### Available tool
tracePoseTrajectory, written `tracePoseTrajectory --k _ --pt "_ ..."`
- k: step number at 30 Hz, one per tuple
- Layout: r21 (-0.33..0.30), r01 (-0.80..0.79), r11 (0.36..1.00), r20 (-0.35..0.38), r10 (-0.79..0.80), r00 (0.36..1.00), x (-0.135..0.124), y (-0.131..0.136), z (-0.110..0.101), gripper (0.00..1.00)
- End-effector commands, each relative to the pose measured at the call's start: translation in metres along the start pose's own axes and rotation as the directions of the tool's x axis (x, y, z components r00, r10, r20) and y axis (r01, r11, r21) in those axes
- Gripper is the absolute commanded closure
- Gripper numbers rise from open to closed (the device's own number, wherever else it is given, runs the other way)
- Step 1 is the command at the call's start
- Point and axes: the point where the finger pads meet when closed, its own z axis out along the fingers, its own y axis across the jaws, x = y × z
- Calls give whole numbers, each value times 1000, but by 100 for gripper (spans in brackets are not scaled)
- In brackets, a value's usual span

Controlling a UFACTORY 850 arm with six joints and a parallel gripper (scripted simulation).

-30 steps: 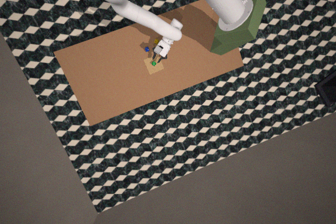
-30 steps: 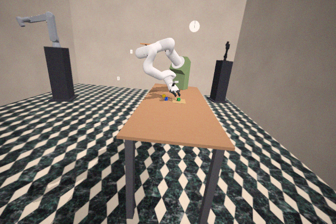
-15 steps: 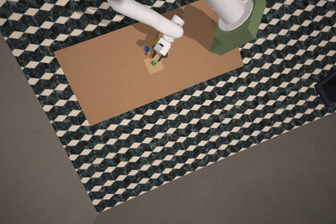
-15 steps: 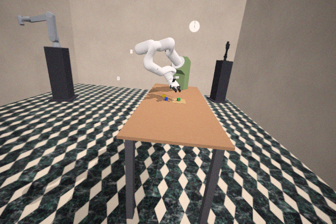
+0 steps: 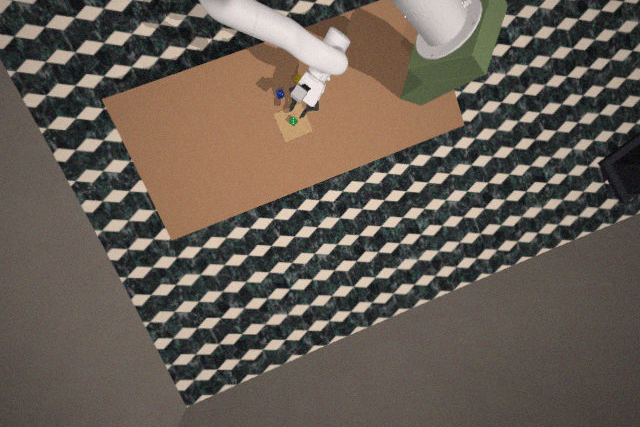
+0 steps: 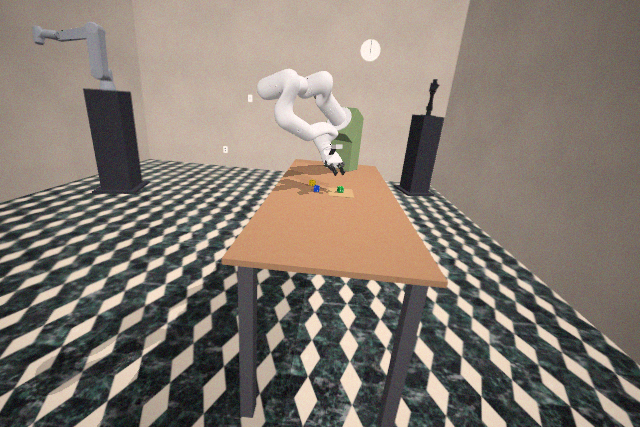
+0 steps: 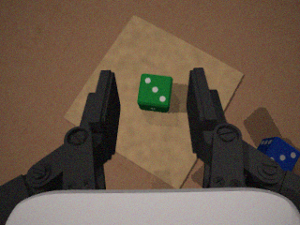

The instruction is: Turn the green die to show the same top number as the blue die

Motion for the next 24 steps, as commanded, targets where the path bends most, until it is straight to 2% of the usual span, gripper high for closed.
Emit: tracePoseTrajectory --k 1,3,6,11,14,16,17,24 --pt "1 2 1000 132 -2 991 7 0 4 53" --pt "0 1 1000 207 -1 978 10 0 5 53" --pt "1 3 1000 257 -3 966 13 0 7 53" --pt "0 4 1000 387 -3 922 19 1 10 53" --pt "0 4 1000 396 -3 918 19 1 11 53" --pt "-2 3 1000 484 -2 875 24 1 13 53" --pt "-2 3 1000 486 -2 874 24 1 13 53" --pt "-2 4 1000 634 -2 774 32 1 17 53"
